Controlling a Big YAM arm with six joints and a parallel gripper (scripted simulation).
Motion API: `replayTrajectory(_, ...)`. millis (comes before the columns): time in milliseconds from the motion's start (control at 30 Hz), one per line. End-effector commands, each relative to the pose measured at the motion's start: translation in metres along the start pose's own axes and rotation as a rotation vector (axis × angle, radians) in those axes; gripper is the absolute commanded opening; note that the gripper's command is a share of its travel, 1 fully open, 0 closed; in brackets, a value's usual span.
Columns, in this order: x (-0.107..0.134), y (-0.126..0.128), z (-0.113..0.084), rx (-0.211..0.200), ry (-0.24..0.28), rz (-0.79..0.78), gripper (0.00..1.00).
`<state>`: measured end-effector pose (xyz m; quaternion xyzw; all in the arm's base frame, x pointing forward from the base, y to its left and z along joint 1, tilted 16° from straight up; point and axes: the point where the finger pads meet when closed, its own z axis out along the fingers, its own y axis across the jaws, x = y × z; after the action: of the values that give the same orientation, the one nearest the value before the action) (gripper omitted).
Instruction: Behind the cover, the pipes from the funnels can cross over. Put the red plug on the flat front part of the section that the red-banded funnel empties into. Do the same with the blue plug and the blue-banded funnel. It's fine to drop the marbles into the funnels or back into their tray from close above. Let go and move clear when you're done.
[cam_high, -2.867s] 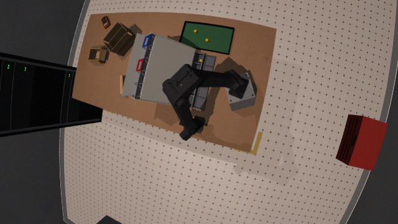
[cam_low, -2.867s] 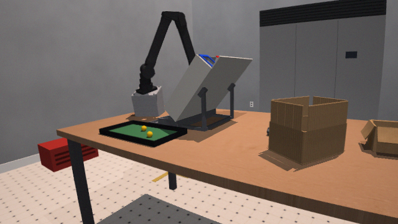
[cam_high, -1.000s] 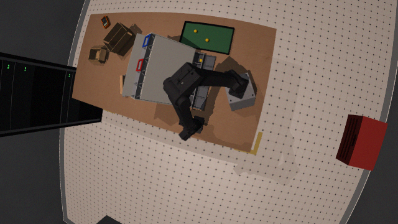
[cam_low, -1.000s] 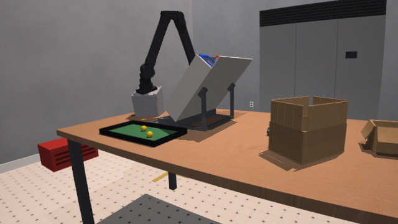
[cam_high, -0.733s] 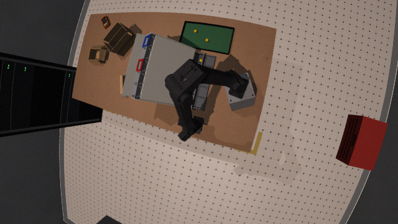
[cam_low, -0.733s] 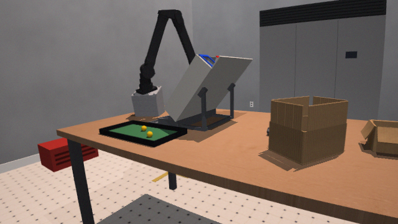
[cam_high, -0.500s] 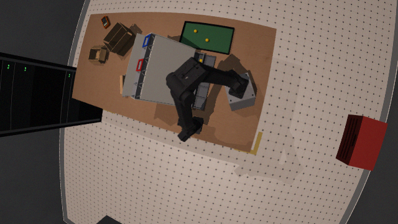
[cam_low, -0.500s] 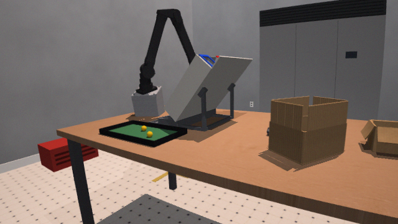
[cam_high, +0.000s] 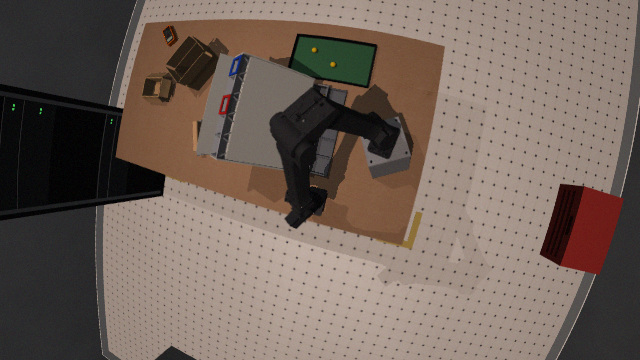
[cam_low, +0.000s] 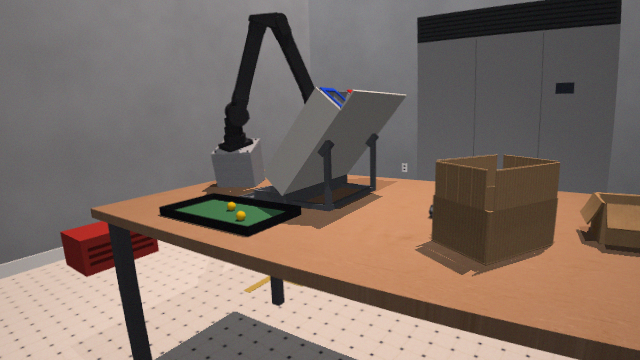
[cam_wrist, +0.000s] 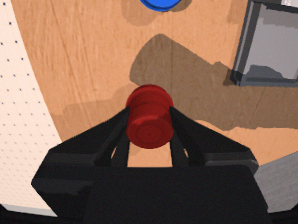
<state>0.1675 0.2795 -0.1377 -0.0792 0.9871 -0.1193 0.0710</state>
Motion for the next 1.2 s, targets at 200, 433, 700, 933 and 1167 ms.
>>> replayTrajectory(200, -0.009, 0.021, -0.062, -0.047, -0.028, 0.007, 0.00)
replayTrajectory(433, -0.009, 0.021, -0.099, -0.050, -0.029, 0.008, 0.00)
replayTrajectory(700, -0.004, 0.013, -0.101, -0.035, -0.021, 0.004, 0.00)
replayTrajectory(933, -0.003, 0.013, -0.099, -0.030, -0.019, 0.001, 0.00)
replayTrajectory(1167, -0.003, 0.013, -0.099, -0.030, -0.019, 0.001, 0.00)
